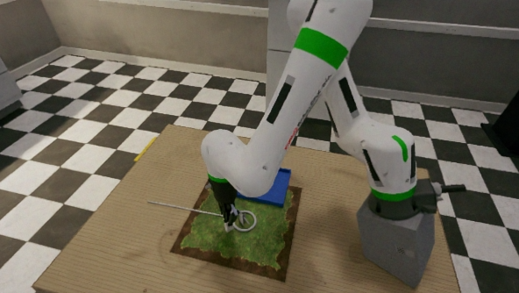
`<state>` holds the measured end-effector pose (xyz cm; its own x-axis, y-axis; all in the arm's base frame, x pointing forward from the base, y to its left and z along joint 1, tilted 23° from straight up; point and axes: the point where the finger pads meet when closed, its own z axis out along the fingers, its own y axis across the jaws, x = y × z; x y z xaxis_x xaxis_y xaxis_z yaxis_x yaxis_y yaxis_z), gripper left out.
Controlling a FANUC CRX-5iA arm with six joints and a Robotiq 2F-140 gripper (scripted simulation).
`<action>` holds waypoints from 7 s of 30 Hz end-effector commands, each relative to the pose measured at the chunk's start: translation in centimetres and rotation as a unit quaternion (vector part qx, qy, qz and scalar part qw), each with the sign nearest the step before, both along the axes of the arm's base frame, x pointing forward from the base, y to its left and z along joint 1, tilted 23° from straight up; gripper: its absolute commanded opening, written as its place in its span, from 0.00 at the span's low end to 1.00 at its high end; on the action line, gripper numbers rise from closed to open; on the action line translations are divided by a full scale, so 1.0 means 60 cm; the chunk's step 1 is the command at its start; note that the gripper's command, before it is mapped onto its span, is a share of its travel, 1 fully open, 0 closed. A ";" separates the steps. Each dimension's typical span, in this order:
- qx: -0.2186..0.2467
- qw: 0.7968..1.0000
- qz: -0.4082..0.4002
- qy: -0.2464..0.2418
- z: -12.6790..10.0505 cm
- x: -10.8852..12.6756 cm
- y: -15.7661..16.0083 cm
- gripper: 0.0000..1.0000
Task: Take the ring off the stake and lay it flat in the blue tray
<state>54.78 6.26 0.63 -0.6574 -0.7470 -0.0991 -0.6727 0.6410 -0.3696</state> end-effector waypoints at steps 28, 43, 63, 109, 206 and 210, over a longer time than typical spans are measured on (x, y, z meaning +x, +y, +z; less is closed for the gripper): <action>0.000 1.000 0.000 -0.001 -0.009 0.004 -0.002 0.10; 0.000 1.000 0.000 -0.001 -0.010 -0.001 -0.008 0.10; 0.000 1.000 0.000 -0.001 -0.012 -0.014 -0.023 0.10; 0.000 1.000 0.000 -0.001 0.111 -0.068 -0.008 0.10; -0.241 0.707 0.653 0.124 0.095 -0.179 -0.135 0.16; -0.241 0.707 0.653 0.124 0.095 -0.179 -0.135 0.16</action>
<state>44.02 -1.88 6.24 0.6725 -0.6411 0.3697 -0.6574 -0.7470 -0.0994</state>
